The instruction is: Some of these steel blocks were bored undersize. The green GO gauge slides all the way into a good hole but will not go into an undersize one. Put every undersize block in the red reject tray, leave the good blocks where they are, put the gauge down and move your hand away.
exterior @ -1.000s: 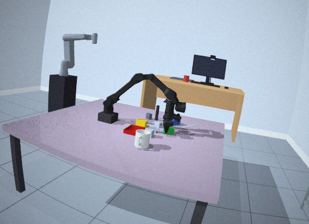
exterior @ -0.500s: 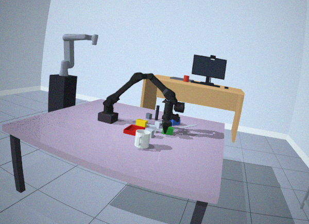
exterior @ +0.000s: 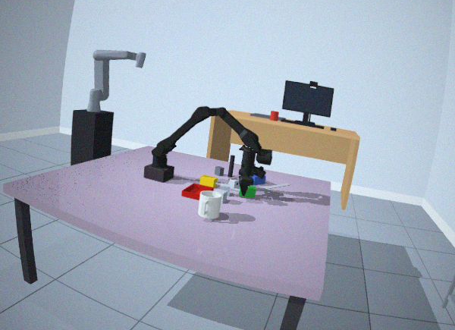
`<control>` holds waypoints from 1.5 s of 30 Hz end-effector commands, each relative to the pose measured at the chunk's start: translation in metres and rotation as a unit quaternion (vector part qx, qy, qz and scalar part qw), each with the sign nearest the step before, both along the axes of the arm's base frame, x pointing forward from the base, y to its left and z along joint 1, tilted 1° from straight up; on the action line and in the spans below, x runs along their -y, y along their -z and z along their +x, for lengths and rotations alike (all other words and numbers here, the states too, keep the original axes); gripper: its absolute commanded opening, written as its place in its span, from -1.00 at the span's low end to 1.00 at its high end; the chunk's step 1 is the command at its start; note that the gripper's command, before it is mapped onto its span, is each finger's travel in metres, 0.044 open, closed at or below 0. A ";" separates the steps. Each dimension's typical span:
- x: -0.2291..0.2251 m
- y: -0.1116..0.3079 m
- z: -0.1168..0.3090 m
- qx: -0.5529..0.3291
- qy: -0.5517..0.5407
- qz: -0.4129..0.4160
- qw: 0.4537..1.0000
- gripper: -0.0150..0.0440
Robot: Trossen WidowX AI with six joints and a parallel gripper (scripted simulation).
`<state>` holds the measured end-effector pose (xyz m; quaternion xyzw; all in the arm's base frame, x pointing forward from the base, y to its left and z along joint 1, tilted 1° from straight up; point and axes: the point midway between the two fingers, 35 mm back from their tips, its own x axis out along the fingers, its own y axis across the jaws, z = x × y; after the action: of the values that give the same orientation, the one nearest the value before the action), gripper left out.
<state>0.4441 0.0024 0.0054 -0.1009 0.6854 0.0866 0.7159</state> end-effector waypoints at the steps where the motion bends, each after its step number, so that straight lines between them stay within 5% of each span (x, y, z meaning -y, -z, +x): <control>1: 0.000 -0.003 0.001 0.003 -0.003 0.001 1.000 -0.49; 45: 0.005 -0.002 -0.015 0.003 -0.003 0.001 1.000 -0.49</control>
<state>0.4289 -0.0019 0.0034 -0.1000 0.6875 0.0875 0.7139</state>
